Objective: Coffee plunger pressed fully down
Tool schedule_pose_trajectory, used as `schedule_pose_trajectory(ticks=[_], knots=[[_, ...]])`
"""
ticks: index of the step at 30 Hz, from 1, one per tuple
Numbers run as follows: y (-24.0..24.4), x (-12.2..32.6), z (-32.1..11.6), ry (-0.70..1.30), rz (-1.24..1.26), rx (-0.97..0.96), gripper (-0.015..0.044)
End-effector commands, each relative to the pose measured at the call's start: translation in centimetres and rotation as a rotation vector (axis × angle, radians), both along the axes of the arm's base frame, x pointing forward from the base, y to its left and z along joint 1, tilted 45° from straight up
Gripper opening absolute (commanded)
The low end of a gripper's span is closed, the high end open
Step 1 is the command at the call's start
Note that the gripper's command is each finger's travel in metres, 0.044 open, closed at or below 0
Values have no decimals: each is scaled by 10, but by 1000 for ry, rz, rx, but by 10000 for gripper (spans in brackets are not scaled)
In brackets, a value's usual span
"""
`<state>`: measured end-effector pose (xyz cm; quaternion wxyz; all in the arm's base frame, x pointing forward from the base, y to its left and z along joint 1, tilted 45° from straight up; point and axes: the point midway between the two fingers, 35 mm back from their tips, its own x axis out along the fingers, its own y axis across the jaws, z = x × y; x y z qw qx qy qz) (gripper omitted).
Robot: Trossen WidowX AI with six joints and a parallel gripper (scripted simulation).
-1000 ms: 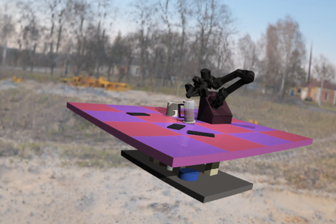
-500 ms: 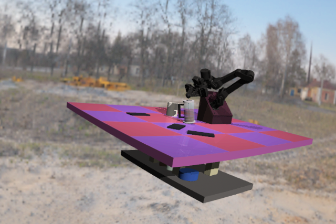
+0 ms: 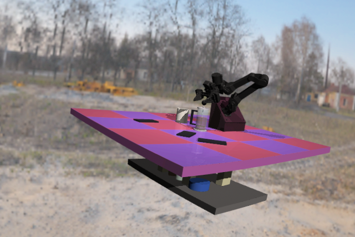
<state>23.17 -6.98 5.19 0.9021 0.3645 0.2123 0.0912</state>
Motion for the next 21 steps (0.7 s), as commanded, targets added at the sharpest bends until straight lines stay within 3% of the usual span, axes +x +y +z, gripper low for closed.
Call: schedule_pose_trajectory(ticks=[1,12,21], knots=[[0,0,0,1,-1,-4,440],[-25,4,9,21,-41,-33,440],[-43,-23,35,47,2,-15,440]])
